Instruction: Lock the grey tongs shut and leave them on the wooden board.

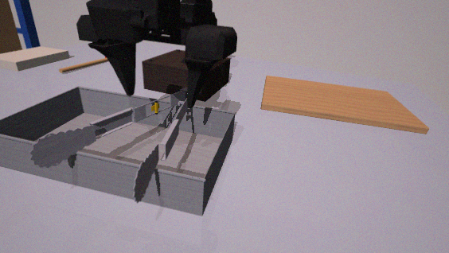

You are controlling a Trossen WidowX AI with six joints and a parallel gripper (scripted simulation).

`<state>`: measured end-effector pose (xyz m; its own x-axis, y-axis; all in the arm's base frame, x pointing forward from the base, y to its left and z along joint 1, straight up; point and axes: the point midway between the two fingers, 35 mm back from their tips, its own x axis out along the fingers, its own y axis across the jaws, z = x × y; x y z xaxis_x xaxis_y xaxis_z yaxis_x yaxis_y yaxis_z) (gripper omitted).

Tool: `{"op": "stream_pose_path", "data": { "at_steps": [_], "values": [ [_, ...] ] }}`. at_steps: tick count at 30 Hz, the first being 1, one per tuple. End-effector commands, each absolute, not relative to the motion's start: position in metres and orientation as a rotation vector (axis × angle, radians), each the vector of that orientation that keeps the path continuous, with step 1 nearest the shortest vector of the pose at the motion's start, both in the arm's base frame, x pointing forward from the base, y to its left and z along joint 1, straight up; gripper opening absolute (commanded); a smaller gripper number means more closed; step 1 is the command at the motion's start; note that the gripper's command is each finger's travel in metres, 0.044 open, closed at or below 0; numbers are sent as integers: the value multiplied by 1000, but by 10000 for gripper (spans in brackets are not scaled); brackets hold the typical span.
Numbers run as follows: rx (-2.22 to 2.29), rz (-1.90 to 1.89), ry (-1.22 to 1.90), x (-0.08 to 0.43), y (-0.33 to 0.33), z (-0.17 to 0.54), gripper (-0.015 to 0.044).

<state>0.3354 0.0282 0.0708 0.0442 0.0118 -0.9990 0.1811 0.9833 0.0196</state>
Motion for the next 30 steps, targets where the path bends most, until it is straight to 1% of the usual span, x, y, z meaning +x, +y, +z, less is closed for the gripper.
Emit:
{"op": "stream_pose_path", "data": {
  "at_steps": [1,30],
  "values": [
    [153,-138,1527,335,27,61,440],
    [153,-138,1528,334,27,13,440]
  ]
}}
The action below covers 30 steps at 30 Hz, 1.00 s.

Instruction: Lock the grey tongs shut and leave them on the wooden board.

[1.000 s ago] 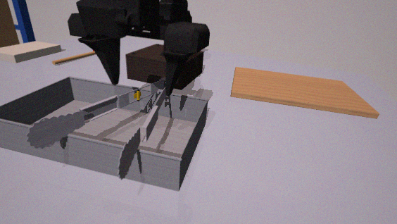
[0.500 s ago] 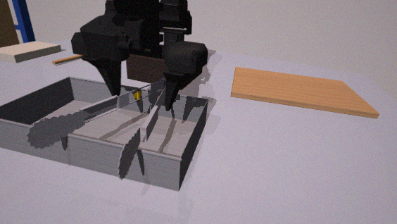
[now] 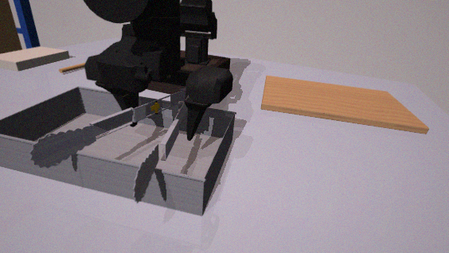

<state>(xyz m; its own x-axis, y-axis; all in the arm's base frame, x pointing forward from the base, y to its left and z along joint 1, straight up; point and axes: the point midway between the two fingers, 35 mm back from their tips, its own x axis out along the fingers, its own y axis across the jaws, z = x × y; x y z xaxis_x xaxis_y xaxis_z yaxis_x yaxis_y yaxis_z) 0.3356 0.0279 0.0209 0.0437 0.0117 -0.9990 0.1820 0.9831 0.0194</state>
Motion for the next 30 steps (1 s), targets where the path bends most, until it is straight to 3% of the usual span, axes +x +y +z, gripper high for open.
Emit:
{"op": "stream_pose_path", "data": {
  "at_steps": [1,11,15,30],
  "values": [
    [153,-138,1528,334,27,11,440],
    [153,-138,1528,332,27,1,440],
    [155,-132,1526,333,28,4,335],
    [155,-132,1526,333,28,4,235]
  ]
}}
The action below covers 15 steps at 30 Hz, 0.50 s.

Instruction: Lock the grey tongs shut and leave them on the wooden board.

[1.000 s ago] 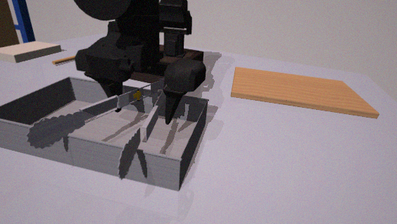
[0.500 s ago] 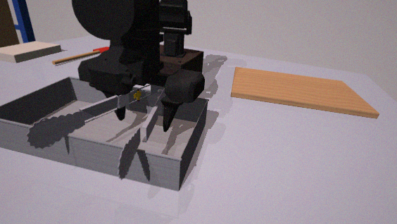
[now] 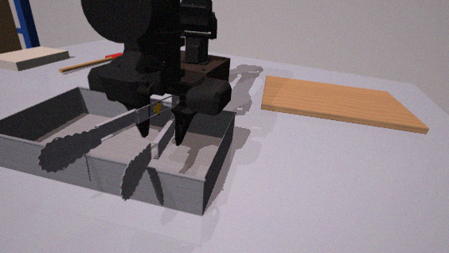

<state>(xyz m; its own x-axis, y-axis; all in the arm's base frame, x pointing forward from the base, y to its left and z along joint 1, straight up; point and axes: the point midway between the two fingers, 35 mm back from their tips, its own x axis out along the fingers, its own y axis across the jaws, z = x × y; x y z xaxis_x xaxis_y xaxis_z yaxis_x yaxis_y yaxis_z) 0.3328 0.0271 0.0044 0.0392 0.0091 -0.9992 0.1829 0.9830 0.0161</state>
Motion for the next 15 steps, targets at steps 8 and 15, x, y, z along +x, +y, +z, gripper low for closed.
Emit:
{"op": "stream_pose_path", "data": {
  "at_steps": [8,15],
  "values": [
    [155,-132,1526,333,28,4,182],
    [155,-132,1526,333,28,4,135]
  ]
}}
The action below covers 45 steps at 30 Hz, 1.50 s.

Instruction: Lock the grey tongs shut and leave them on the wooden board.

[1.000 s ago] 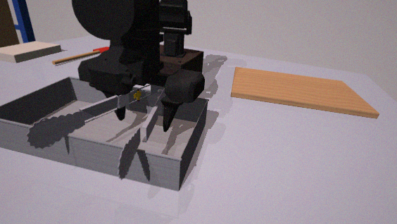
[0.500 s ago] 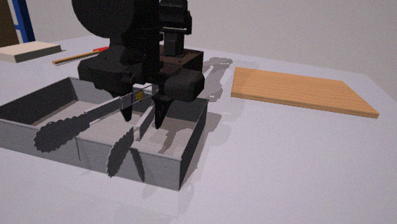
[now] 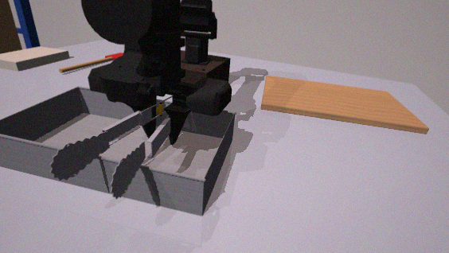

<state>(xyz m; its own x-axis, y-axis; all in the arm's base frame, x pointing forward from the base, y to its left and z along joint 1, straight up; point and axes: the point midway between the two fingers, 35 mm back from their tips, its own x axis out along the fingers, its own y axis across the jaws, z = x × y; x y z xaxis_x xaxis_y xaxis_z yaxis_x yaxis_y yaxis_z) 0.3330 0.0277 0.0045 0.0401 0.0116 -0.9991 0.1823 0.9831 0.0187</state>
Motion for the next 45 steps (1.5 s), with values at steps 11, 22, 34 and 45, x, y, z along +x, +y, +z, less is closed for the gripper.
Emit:
{"op": "stream_pose_path", "data": {
  "at_steps": [11,22,34,45],
  "values": [
    [155,-132,1526,333,28,4,62],
    [155,-132,1526,333,28,4,-90],
    [155,-134,1526,336,28,41,-150],
    [153,-138,1527,330,27,104,-150]
  ]
}}
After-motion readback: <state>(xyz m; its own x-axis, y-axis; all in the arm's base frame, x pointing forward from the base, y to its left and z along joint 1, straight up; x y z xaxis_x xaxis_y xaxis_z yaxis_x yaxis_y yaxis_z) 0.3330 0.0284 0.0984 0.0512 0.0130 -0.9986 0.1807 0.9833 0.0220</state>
